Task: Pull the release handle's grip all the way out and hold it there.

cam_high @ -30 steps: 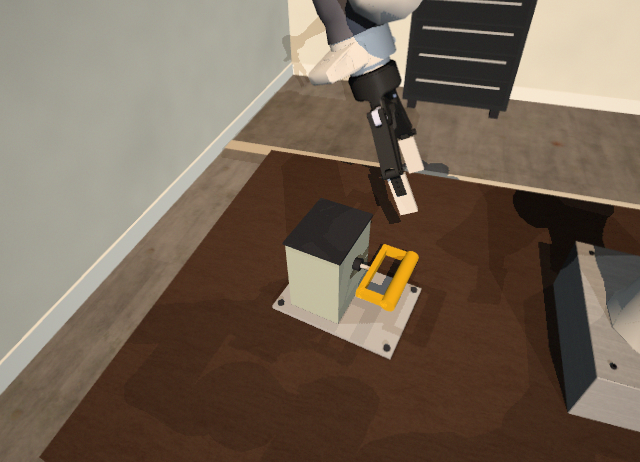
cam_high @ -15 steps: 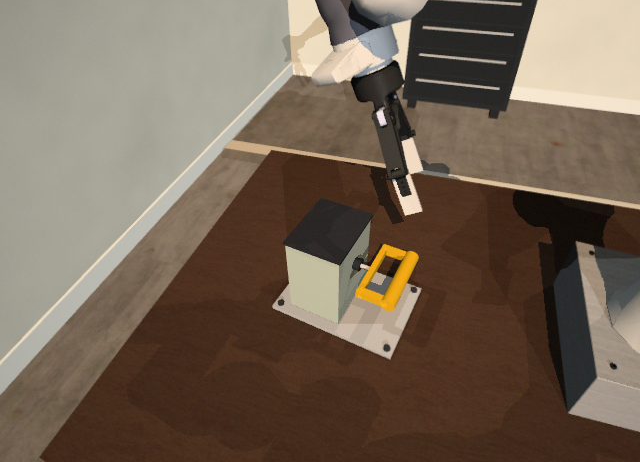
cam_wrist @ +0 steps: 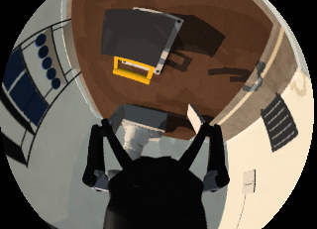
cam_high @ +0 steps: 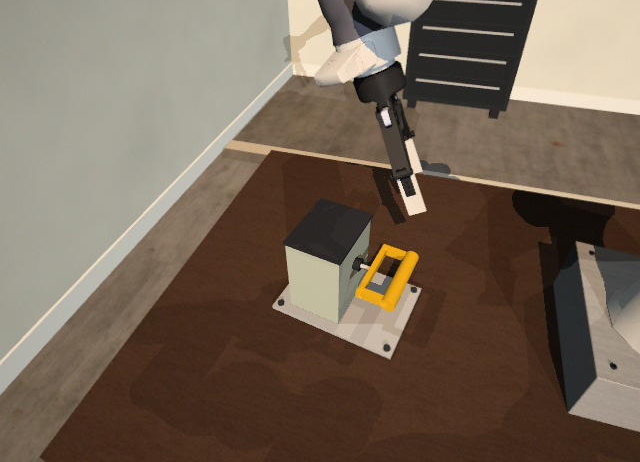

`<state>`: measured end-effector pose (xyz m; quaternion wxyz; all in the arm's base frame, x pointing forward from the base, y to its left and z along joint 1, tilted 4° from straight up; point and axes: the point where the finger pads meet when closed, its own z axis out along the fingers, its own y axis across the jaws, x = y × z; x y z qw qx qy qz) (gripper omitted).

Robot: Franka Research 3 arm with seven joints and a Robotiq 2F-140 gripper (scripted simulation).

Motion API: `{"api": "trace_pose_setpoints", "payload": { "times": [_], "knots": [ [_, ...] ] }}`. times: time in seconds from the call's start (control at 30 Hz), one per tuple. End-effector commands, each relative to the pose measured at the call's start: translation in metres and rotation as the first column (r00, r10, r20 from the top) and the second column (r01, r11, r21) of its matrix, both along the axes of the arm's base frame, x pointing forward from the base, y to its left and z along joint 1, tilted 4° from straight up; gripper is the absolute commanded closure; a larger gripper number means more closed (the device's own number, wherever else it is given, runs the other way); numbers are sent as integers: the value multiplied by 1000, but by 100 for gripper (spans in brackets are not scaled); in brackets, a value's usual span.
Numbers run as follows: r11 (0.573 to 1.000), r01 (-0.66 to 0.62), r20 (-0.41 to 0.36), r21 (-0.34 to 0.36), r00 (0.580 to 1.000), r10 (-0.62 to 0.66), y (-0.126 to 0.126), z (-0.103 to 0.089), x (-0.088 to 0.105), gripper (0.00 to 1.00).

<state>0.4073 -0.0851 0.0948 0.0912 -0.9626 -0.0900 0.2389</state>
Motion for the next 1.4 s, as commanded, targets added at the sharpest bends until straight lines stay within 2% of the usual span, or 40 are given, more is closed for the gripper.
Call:
{"api": "trace_pose_setpoints", "payload": {
  "times": [0.0,0.4,0.43,1.13,1.17,1.37],
  "knots": [
    [999,-35,14,16,999,35,-1,0,1,0],
    [999,-35,14,16,999,35,-1,0,1,0],
    [995,-91,33,41,995,90,-2,-1,0,0],
    [995,-91,33,41,995,90,-2,-1,0,0],
    [987,-146,54,63,988,143,-3,-1,-2,0],
    [987,-146,54,63,988,143,-3,-1,-2,0]
  ]
}}
